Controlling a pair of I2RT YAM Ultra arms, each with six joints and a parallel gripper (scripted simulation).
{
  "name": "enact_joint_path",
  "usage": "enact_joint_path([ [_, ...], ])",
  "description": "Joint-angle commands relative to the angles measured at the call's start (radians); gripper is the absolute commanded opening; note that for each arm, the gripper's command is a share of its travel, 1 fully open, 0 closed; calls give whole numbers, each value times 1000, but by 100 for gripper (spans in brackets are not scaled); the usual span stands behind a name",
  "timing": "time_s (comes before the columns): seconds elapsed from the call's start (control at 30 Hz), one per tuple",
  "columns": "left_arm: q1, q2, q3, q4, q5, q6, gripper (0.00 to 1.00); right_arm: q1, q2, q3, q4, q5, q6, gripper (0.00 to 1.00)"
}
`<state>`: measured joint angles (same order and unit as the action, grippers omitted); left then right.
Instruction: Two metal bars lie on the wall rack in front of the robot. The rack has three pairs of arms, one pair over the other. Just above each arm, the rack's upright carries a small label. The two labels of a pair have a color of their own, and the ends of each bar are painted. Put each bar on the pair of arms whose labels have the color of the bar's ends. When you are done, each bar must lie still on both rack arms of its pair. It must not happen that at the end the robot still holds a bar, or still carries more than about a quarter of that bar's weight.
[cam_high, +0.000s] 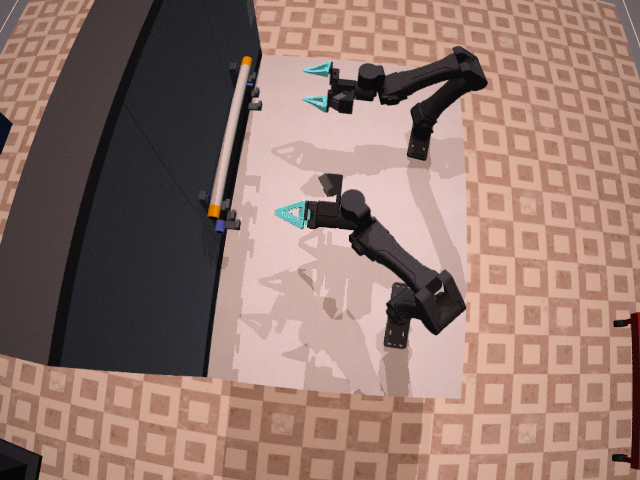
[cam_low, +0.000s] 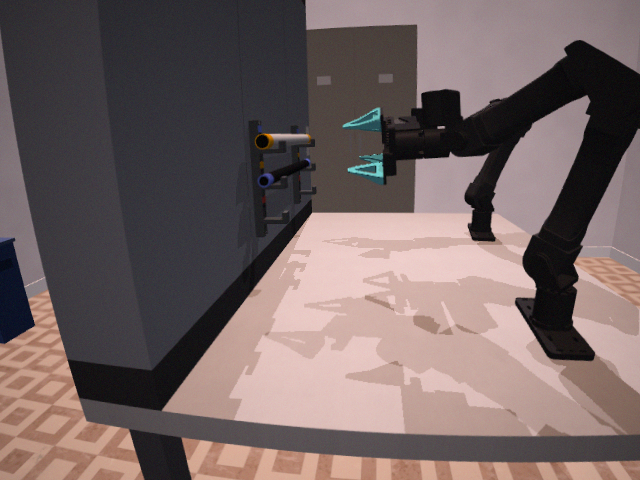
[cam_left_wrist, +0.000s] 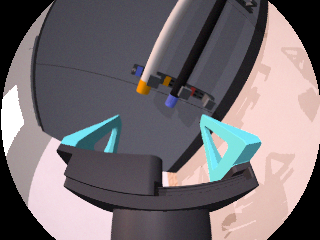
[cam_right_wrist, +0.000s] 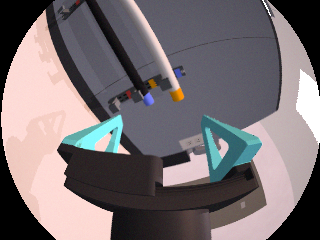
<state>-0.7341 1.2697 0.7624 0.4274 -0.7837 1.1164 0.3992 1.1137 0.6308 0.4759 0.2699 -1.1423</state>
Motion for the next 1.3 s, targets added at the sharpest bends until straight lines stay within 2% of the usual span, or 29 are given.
enact_joint_path([
  [0.0,-21,15,-1,63,-36,51,100,15,13,-9,46,19,-55,100],
  [1.1,-176,247,16,296,-208,440,100,135,132,-68,203,102,-425,100],
  [1.27,-176,250,13,312,-208,449,100,135,135,-70,210,103,-428,100],
])
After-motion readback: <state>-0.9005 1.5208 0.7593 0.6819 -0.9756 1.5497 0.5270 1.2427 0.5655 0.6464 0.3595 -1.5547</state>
